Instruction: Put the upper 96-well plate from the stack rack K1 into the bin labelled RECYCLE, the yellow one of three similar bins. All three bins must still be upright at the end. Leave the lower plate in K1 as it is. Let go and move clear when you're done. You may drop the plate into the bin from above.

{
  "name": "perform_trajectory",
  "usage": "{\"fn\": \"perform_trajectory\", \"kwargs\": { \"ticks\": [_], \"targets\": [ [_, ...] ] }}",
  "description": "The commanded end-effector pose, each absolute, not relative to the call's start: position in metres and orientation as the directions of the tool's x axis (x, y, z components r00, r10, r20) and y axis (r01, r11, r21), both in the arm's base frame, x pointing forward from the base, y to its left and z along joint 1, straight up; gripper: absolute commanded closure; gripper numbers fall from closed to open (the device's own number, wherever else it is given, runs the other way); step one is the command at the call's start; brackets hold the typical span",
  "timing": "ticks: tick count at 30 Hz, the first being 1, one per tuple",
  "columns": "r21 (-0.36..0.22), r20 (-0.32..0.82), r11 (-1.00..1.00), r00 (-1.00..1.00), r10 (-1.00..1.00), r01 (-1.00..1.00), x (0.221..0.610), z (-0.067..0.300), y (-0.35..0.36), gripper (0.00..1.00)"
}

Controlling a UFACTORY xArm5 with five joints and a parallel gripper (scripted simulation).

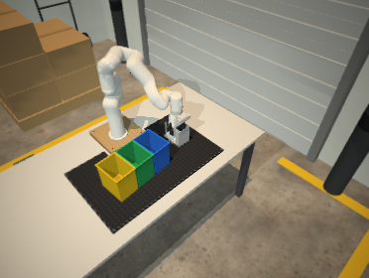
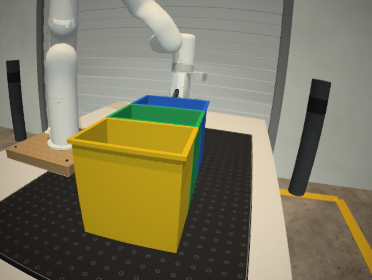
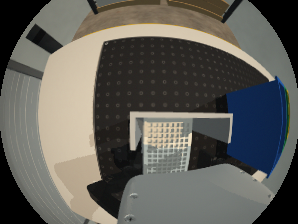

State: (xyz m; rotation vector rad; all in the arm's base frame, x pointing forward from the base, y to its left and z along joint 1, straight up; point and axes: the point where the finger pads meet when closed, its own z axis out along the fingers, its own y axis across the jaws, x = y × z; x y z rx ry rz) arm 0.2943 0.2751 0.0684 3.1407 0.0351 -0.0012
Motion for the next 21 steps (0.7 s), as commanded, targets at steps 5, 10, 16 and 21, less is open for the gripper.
{"fn": "perform_trajectory", "kwargs": {
  "ticks": [5, 10, 16, 21],
  "targets": [
    [-0.003, 0.003, -1.000, 1.000, 0.022, 0.022, 0.296, 0.059, 0.276, 0.00],
    [-0.003, 0.003, -1.000, 1.000, 0.022, 0.022, 0.296, 0.053, 0.276, 0.00],
    [-0.003, 0.003, -1.000, 1.000, 0.022, 0.022, 0.296, 0.053, 0.276, 0.00],
    [-0.003, 0.003, -1.000, 1.000, 0.022, 0.022, 0.296, 0.053, 0.276, 0.00]
  ]
}}
